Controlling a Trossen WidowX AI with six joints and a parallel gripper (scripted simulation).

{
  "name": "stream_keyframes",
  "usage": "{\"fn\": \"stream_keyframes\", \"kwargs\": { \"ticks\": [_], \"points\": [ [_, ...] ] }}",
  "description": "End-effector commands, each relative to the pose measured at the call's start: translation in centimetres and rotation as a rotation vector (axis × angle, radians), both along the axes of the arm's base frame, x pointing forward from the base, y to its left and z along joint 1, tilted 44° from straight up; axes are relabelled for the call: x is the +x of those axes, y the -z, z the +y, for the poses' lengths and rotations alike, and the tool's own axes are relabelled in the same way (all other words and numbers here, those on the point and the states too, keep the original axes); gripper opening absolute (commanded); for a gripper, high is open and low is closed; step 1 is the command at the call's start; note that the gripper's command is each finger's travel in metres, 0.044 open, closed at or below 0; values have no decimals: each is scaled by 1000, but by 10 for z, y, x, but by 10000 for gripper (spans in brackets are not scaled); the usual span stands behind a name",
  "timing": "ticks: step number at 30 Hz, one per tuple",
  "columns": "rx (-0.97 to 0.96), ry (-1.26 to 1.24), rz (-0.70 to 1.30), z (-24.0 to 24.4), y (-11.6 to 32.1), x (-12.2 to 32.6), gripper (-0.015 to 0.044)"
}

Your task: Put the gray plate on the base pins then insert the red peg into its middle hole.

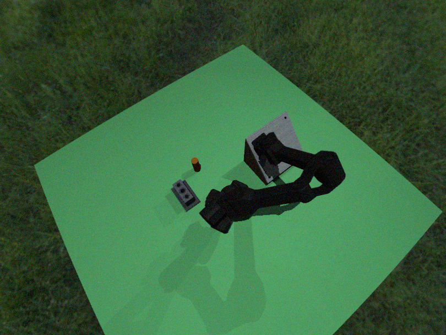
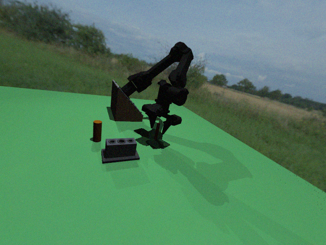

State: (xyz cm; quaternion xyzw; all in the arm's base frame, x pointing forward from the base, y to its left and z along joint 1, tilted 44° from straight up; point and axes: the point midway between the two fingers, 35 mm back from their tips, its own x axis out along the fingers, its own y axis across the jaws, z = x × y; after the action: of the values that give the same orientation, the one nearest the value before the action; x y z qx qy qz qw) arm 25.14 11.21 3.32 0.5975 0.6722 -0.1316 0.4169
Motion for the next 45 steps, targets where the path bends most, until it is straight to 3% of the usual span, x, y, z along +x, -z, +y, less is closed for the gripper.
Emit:
{"fn": "stream_keyframes", "kwargs": {
  "ticks": [1,6,13,45],
  "points": [
    [1,4,4,0,0,0,178],
    [1,4,4,0,0,0,46],
    [1,4,4,0,0,0,0],
    [-7,4,12,-55,-47,3,0]
  ]
}}
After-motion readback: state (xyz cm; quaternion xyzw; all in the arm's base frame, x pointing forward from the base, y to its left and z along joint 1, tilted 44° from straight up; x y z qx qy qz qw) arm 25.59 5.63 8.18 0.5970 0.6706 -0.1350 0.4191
